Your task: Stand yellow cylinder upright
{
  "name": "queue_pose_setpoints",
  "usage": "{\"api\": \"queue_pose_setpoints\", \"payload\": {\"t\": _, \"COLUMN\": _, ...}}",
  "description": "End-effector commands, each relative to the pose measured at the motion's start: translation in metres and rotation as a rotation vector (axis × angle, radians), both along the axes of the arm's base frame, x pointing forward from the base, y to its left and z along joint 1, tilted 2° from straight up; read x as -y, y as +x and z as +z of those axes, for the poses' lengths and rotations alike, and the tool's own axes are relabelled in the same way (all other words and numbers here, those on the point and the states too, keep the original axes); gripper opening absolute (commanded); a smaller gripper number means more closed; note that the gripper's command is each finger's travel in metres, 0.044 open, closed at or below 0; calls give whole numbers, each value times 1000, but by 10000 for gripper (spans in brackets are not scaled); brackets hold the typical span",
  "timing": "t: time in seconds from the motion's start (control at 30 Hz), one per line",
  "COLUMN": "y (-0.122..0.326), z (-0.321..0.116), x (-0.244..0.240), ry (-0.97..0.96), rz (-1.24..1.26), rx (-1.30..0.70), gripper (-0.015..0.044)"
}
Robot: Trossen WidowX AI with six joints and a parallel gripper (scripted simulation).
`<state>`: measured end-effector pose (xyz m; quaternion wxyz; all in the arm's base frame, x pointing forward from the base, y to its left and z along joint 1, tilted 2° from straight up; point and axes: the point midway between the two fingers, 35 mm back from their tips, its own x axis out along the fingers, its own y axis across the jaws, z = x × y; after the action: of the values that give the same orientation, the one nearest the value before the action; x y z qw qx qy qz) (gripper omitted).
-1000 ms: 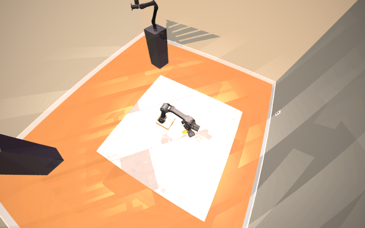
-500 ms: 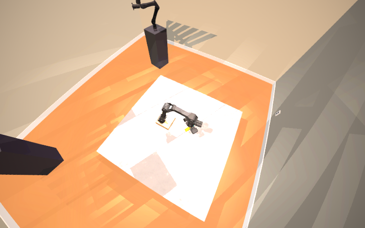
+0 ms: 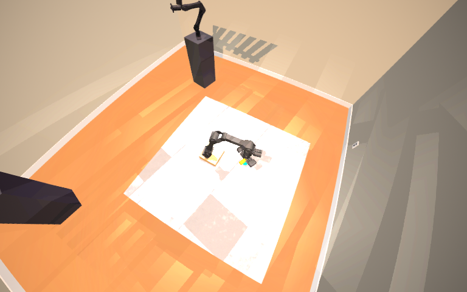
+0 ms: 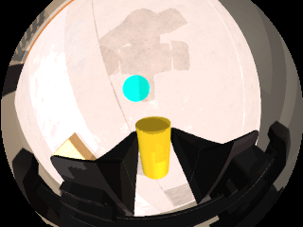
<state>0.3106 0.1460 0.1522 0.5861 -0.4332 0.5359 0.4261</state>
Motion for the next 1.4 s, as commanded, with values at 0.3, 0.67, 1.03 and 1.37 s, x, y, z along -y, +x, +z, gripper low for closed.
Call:
{"api": "queue_pose_setpoints", "payload": {"t": 0.3, "y": -8, "z": 1, "x": -33, "ry": -6, "rz": 54, "rx": -3, "gripper": 105}}
{"api": "queue_pose_setpoints", "payload": {"t": 0.67, "y": -6, "z": -2, "x": -41, "ry": 26, "rz": 47, "rx": 4, "gripper": 105}}
{"api": "queue_pose_setpoints", "payload": {"t": 1.03, "y": 3, "z": -10, "x": -47, "ry": 105, "rz": 8, "rx": 22, "gripper": 105}}
{"api": "queue_pose_setpoints", "payload": {"t": 1.37, "y": 10, "z": -17, "x": -51, "ry": 177, "rz": -24, "rx": 38, "gripper": 105}}
